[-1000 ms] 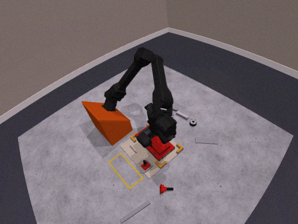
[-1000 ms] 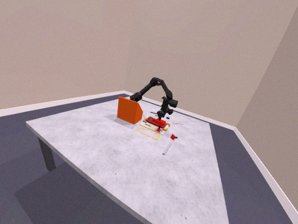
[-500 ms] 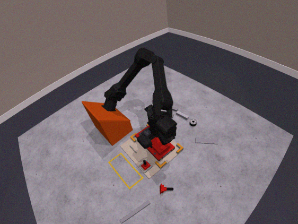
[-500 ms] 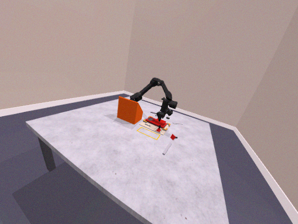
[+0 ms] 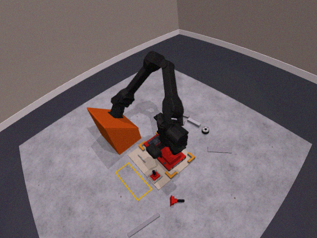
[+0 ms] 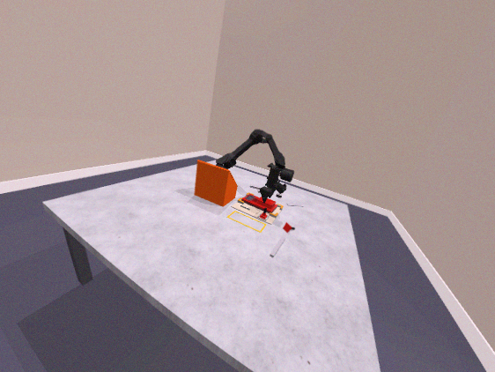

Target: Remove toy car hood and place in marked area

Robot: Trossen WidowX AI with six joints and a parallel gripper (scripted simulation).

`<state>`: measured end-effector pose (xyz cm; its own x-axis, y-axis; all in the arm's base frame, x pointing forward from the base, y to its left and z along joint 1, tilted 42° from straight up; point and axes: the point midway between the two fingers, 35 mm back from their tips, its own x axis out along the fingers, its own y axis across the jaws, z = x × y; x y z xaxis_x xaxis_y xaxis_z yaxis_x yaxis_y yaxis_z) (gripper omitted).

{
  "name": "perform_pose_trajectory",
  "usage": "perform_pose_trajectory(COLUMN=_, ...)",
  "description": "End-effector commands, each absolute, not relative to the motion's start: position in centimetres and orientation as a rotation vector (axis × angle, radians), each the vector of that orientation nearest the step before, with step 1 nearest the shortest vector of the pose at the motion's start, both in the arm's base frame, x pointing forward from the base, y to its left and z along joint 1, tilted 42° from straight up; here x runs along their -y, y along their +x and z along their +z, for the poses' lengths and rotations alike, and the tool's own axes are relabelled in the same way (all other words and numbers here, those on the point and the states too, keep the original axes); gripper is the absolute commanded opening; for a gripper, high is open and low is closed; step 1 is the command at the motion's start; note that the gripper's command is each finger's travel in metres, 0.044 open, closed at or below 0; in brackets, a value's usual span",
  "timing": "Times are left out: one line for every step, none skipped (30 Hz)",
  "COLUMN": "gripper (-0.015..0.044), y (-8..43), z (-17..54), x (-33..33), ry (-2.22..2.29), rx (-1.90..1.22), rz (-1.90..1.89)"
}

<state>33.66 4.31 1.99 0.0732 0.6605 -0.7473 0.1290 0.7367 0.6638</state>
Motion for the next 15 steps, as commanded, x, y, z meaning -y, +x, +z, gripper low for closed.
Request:
perform_pose_trajectory(gripper=0.044, y=33.71, z=1.83, x=-4.47, ry=0.69, rx=-1.468, rz=0.449)
perform_pose_trajectory(gripper=0.044, y=33.71, z=1.8, x=-4.5, ry=0.69, rx=-1.468, rz=0.449)
perform_pose_trajectory(gripper=0.044, y=33.72, z=1.76, x=-4.54, ry=0.69, rx=-1.468, rz=0.449)
perform_pose_trajectory(gripper=0.044, y=33.72, z=1.72, x=-4.57, ry=0.69, rx=-1.468, rz=0.449)
perform_pose_trajectory(gripper=0.044, y=33.72, z=1.69, x=-4.6, ry=0.69, rx=-1.468, rz=0.449)
perform_pose_trajectory(gripper=0.044, y=33.73, z=1.65, x=-4.64, ry=0.69, rx=-1.468, rz=0.449)
perform_pose_trajectory(gripper=0.044, y=33.73, z=1.61, x=-4.67, ry=0.69, rx=-1.468, rz=0.449)
perform_pose_trajectory(gripper=0.044, y=33.74, z=1.58, x=-4.7, ry=0.69, rx=-1.468, rz=0.449)
perform_pose_trajectory(gripper=0.044, y=33.74, z=1.54, x=-4.73, ry=0.69, rx=-1.468, rz=0.449)
perform_pose_trajectory(gripper=0.044, y=33.74, z=1.5, x=-4.77, ry=0.69, rx=-1.468, rz=0.449)
perform_pose_trajectory(gripper=0.044, y=33.75, z=1.47, x=-4.8, ry=0.69, rx=-1.468, rz=0.449)
perform_pose_trajectory(gripper=0.044, y=33.75, z=1.43, x=-4.83, ry=0.69, rx=-1.468, rz=0.449)
perform_pose_trajectory(gripper=0.044, y=33.75, z=1.4, x=-4.87, ry=0.69, rx=-1.468, rz=0.449)
perform_pose_trajectory(gripper=0.044, y=33.76, z=1.36, x=-4.9, ry=0.69, rx=-1.468, rz=0.449)
perform_pose_trajectory(gripper=0.044, y=33.76, z=1.32, x=-4.93, ry=0.69, rx=-1.468, rz=0.449)
